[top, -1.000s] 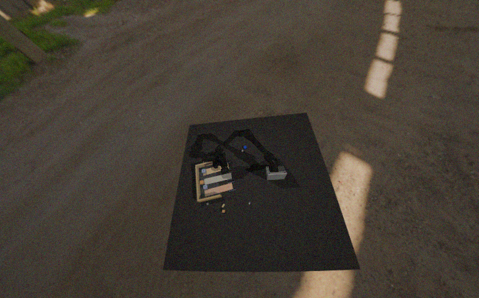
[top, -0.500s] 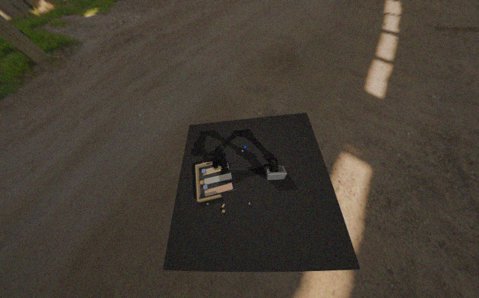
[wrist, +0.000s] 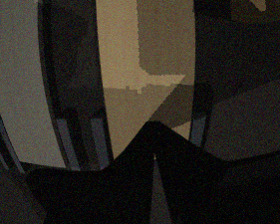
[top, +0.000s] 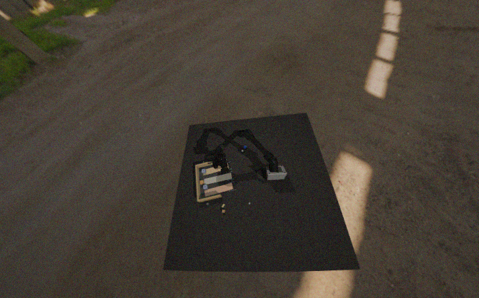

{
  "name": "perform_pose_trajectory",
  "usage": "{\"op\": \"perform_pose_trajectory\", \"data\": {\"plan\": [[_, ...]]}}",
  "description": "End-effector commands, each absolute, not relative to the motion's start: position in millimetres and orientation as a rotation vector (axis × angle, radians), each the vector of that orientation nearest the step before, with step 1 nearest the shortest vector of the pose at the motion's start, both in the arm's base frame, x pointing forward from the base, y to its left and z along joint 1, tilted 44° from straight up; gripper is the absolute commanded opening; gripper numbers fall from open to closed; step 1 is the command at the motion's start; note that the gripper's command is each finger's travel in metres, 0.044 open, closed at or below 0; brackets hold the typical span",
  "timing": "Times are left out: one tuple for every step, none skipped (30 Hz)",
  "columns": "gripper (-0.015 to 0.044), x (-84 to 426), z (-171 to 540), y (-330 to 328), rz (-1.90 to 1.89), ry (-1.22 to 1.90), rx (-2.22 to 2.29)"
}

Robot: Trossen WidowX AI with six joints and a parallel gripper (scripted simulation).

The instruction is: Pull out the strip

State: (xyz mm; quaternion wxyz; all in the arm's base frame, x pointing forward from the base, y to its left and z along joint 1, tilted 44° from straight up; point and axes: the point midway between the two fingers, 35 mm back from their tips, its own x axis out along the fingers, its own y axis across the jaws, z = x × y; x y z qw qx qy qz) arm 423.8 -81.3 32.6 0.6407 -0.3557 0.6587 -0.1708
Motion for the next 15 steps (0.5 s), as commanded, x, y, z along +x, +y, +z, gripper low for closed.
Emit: {"op": "perform_pose_trajectory", "data": {"plan": [[0.0000,423.1,30.4,-82.3,-0.386,1.507,-0.813],[0.0000,423.2,30.3,-82.4,-0.386,1.507,-0.813],[0.0000,423.2,30.3,-82.5,-0.386,1.507,-0.813],[0.0000,423.3,30.2,-82.5,-0.386,1.507,-0.813],[0.0000,423.4,30.1,-82.6,-0.386,1.507,-0.813],[0.0000,423.4,30.1,-82.7,-0.386,1.507,-0.813],[0.0000,423.5,30.0,-82.7,-0.386,1.507,-0.813],[0.0000,423.5,29.9,-82.8,-0.386,1.507,-0.813],[0.0000,423.6,29.8,-82.9,-0.386,1.507,-0.813],[0.0000,423.6,29.8,-82.9,-0.386,1.507,-0.813],[0.0000,423.7,29.7,-83.0,-0.386,1.507,-0.813],[0.0000,423.7,29.6,-83.0,-0.386,1.507,-0.813],[0.0000,423.8,29.5,-83.1,-0.386,1.507,-0.813],[0.0000,423.9,29.5,-83.2,-0.386,1.507,-0.813],[0.0000,423.9,29.4,-83.2,-0.386,1.507,-0.813]]}}
